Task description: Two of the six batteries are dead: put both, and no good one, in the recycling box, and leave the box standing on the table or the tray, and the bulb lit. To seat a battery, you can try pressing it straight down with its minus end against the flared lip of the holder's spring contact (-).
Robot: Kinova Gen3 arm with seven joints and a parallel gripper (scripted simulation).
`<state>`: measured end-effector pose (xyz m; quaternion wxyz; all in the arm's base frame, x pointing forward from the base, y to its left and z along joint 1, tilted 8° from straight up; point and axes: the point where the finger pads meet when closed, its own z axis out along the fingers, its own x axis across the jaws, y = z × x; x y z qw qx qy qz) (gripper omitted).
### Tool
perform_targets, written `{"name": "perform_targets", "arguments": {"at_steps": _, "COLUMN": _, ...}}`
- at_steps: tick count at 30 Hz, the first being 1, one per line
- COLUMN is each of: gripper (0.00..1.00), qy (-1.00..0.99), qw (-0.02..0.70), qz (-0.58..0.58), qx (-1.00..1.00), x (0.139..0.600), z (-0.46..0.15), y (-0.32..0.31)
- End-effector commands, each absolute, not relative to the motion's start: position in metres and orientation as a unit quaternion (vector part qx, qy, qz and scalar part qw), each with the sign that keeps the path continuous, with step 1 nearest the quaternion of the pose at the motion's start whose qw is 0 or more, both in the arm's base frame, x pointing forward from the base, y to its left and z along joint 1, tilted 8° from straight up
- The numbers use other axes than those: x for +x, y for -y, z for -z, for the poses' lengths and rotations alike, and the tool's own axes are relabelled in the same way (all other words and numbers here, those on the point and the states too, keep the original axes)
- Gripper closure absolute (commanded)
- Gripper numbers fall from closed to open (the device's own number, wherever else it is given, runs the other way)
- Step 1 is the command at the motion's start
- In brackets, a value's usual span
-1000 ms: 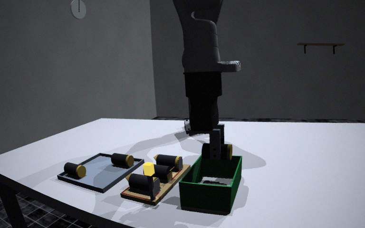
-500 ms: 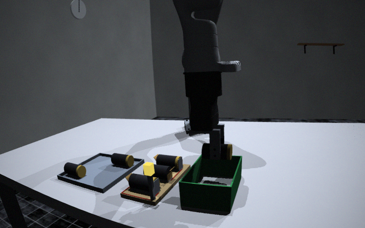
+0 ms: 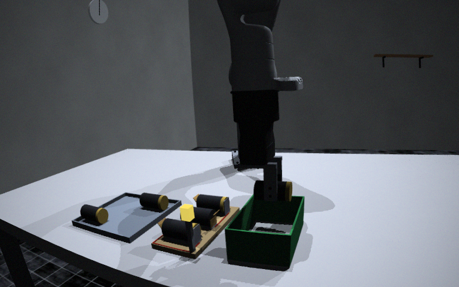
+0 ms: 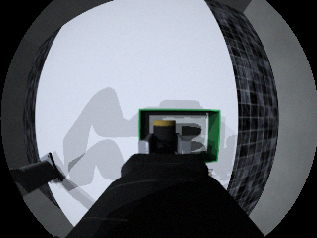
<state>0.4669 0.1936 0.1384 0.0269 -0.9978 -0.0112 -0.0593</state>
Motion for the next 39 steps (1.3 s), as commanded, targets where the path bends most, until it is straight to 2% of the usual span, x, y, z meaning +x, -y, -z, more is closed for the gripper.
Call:
{"name": "perform_targets", "arguments": {"at_steps": 1, "gripper": 0.43, "qy": 0.011, "qw": 0.027, "qz": 0.06, "qx": -0.998, "x": 0.467, "z": -0.139, "y": -0.194}}
{"name": "perform_targets", "arguments": {"at_steps": 17, "gripper": 0.43, "qy": 0.011, "qw": 0.027, "qz": 0.06, "qx": -0.998, "x": 0.474, "z": -0.084, "y": -0.197}}
{"name": "perform_targets", "arguments": {"at_steps": 37, "gripper": 0.43, "qy": 0.011, "qw": 0.027, "qz": 0.06, "qx": -0.998, "x": 0.475, "z": -0.075, "y": -0.197}}
{"name": "perform_targets", "arguments": {"at_steps": 38, "gripper": 0.1, "qy": 0.011, "qw": 0.027, "qz": 0.06, "qx": -0.998, "x": 0.475, "z": -0.075, "y": -0.197}}
{"name": "perform_targets", "arguments": {"at_steps": 39, "gripper": 0.1, "qy": 0.011, "qw": 0.027, "qz": 0.06, "qx": -0.998, "x": 0.475, "z": -0.075, "y": -0.197}}
